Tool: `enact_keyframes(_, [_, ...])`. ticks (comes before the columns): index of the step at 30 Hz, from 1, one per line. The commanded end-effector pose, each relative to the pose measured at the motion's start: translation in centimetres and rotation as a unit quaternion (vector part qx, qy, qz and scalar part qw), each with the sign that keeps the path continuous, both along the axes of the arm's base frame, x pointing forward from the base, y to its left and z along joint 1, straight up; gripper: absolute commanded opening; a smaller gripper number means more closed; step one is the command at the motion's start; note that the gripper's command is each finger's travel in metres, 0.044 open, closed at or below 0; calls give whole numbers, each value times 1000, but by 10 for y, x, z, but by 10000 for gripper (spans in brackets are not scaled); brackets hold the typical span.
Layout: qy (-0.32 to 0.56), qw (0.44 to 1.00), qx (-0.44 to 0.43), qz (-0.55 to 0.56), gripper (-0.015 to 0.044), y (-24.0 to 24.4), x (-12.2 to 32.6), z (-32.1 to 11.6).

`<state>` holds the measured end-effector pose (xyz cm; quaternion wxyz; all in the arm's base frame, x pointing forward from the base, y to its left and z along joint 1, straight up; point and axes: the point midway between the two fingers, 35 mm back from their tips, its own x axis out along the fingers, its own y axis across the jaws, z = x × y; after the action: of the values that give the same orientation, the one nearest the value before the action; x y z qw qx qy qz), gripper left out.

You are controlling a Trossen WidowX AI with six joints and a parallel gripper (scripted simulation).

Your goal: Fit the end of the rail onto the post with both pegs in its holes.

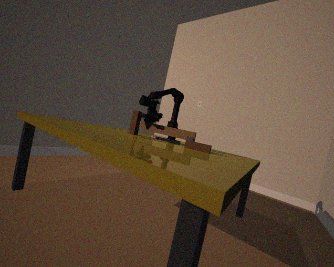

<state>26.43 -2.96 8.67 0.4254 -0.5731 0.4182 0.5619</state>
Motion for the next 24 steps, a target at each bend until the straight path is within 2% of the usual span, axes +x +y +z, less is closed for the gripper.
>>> enact_keyframes(1, [-3, 1000, -1, 1, 0, -3, 2, 3])
enact_keyframes(24, [-3, 1000, -1, 1, 0, 1, 1, 3])
